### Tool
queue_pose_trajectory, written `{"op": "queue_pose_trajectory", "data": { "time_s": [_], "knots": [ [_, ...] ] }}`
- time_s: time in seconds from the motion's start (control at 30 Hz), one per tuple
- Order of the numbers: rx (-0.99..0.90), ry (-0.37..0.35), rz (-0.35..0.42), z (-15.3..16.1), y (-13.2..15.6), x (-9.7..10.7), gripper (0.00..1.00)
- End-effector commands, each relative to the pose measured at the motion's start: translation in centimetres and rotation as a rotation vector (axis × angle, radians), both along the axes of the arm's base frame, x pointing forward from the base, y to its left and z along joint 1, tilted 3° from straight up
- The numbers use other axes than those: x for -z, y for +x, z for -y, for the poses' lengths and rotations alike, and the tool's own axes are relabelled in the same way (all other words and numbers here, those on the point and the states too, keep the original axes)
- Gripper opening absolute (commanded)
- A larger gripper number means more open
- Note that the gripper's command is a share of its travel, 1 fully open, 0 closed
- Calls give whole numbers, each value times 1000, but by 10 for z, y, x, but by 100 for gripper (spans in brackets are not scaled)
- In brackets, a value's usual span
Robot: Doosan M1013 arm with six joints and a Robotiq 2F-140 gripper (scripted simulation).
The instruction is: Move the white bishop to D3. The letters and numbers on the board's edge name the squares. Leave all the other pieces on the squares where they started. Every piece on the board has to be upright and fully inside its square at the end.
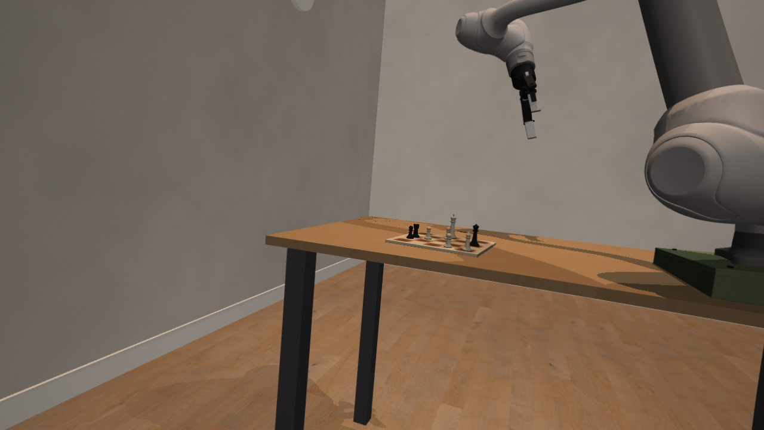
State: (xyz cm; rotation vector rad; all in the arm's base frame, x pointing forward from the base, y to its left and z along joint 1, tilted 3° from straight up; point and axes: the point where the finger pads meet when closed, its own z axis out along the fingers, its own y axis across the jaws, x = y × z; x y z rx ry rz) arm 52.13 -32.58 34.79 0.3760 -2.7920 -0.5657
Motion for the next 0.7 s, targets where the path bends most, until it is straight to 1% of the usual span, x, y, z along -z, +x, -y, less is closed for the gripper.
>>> {"op": "queue_pose_trajectory", "data": {
  "time_s": [0.0,0.03,0.1,0.13,0.23,0.27,0.3,0.37,0.4,0.43,0.47,0.53,0.57,0.6,0.63,0.67],
  "knots": [
    [21,11,-87,-14,51,12,100],
    [31,10,-139,-27,76,21,100],
    [31,10,-139,-28,80,22,100],
    [39,4,-193,-45,109,34,100],
    [39,4,-193,-45,109,34,100],
    [46,-6,-247,-63,137,47,100],
    [52,-20,-300,-80,158,59,100],
    [52,-20,-300,-83,163,61,100],
    [57,-37,-352,-104,187,76,100],
    [57,-37,-352,-105,188,76,100],
    [61,-58,-404,-125,206,89,100],
    [61,-58,-404,-128,210,92,100],
    [63,-82,-453,-152,231,108,100],
    [63,-82,-453,-152,231,108,100],
    [65,-108,-500,-177,248,124,100],
    [65,-108,-500,-177,249,124,100]
  ]
}}
